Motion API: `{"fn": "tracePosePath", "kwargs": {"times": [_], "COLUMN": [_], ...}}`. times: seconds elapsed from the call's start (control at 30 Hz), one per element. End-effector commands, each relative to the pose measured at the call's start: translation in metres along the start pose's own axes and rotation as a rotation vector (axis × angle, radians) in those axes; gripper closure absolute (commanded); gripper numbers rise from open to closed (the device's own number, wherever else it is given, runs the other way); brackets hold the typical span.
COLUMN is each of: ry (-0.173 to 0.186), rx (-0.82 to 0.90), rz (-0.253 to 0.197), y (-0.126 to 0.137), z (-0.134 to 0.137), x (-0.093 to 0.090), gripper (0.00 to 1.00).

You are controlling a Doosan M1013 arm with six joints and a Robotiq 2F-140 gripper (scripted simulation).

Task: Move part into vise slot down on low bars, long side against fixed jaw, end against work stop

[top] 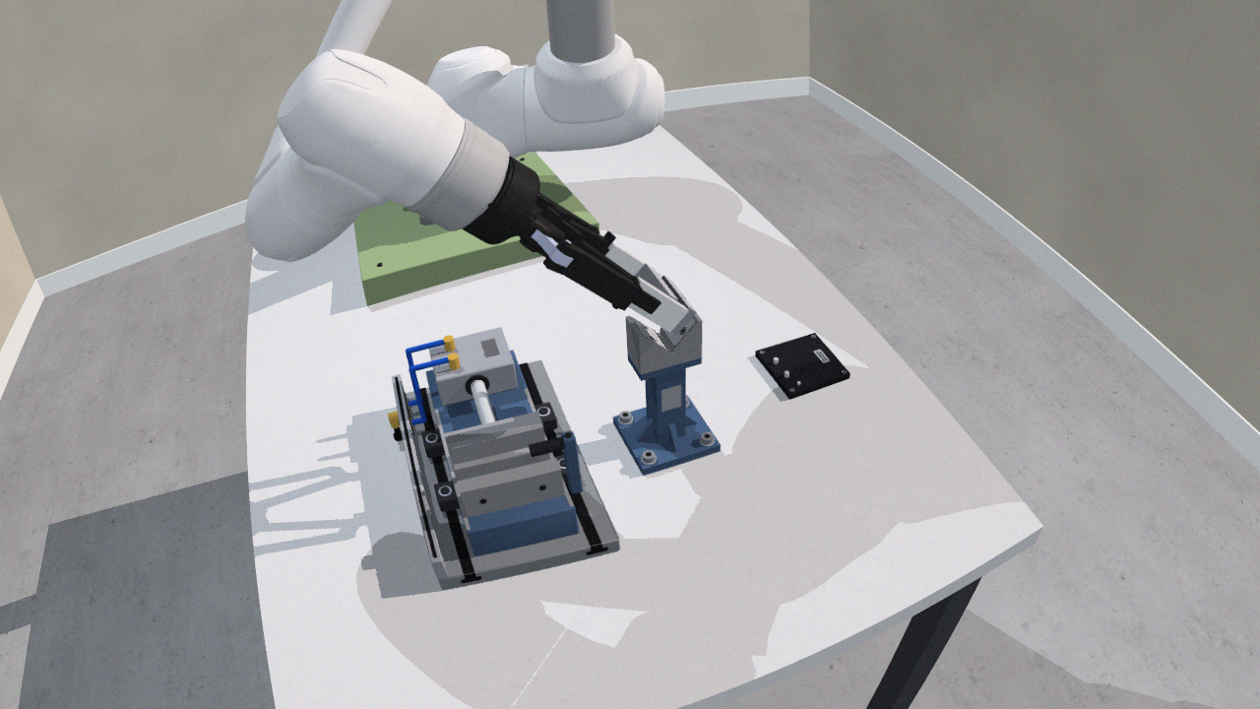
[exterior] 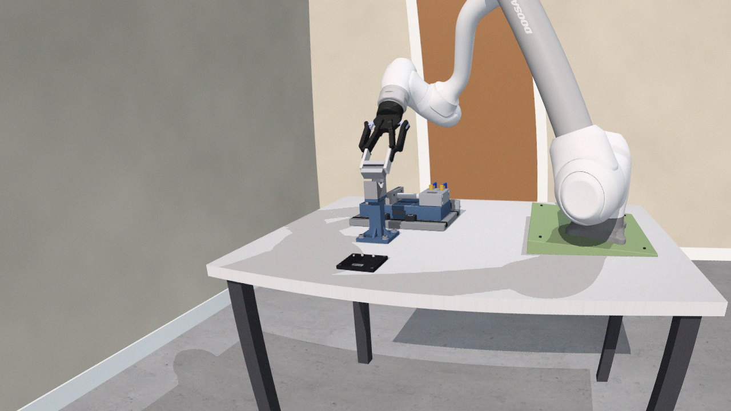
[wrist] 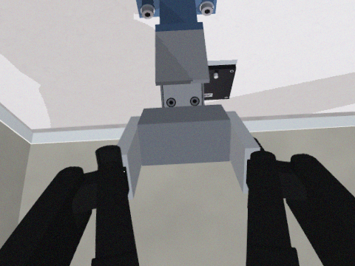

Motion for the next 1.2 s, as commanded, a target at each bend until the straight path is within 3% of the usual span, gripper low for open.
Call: {"fn": "tracePosePath", "kwargs": {"times": [0.0,0.3,0.73,0.8,1.17], "ry": [0.002,0.006,0.023,0.023,0.042], "rx": [0.000,0.000,0.000,0.000,0.000], "rz": [0.010,0.042,0.147,0.147,0.267], "y": [0.001,0.005,0.018,0.018,0.033], "z": [0.000,-0.001,-0.003,-0.003,-0.005], "x": [0.000,0.000,-0.001,-0.001,-0.005], "gripper": [1.00,1.00,1.00,1.00,1.00]}}
Point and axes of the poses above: the point where the finger pads meet when closed, its own x axis back along the fingers, its own z axis across the jaws, y = z × x, the point moved 10 cm from there along x, back along the fingers, and after that the axes turned 9 degrees about x, right-handed, at the moved point
